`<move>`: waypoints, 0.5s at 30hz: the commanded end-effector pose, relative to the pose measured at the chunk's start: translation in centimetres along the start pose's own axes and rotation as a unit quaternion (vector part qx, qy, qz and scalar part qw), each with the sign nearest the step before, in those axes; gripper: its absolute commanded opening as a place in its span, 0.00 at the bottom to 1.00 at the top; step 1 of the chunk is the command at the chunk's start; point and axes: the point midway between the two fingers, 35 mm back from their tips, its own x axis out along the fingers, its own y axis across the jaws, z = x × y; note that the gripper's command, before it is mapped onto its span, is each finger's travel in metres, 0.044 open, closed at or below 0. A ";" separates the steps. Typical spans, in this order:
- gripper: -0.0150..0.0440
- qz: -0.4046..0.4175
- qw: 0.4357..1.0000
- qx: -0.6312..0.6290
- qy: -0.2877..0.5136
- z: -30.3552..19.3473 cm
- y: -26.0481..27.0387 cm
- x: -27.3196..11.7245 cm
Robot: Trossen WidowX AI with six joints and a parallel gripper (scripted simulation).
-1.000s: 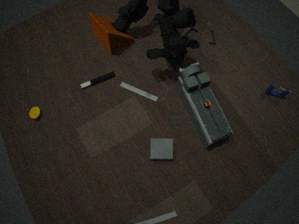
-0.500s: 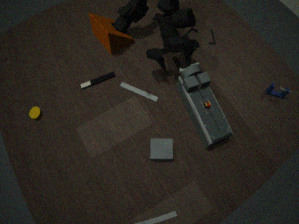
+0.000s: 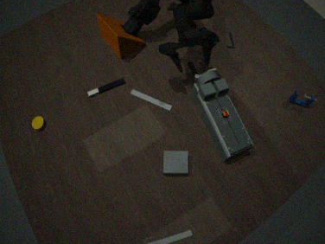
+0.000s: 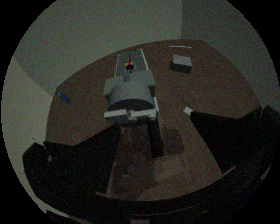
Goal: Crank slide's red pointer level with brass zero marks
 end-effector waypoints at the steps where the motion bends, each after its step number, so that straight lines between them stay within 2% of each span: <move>1: 1.00 0.001 1.000 -0.004 -0.002 1.5 0.2 -1.1; 15: 1.00 -0.001 1.000 -0.001 -0.002 6.1 -0.1 -5.9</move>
